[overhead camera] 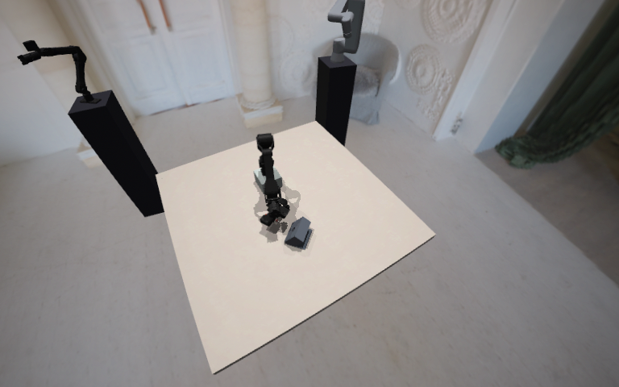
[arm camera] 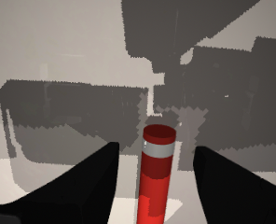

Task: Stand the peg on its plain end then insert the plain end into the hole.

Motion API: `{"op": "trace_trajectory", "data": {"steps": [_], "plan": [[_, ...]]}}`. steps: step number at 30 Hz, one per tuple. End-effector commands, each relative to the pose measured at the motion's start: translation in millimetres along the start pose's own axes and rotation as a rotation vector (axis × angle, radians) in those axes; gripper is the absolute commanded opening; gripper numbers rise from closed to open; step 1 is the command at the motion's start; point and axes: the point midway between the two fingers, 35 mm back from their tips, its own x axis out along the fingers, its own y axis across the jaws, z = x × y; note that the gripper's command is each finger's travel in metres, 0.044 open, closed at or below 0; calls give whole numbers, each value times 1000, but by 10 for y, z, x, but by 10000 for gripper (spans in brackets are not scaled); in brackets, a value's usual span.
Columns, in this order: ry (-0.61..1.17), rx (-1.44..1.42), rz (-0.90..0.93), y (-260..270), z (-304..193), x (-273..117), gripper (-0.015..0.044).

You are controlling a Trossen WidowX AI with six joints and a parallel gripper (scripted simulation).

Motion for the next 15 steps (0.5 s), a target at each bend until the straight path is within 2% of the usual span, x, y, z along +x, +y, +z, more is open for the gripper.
{"op": "trace_trajectory", "data": {"steps": [1, 10, 15], "plan": [[1, 4, -1, 0, -2, 4, 110], [1, 4, -1, 0, -2, 4, 110], [1, 4, -1, 0, -2, 4, 77]]}}
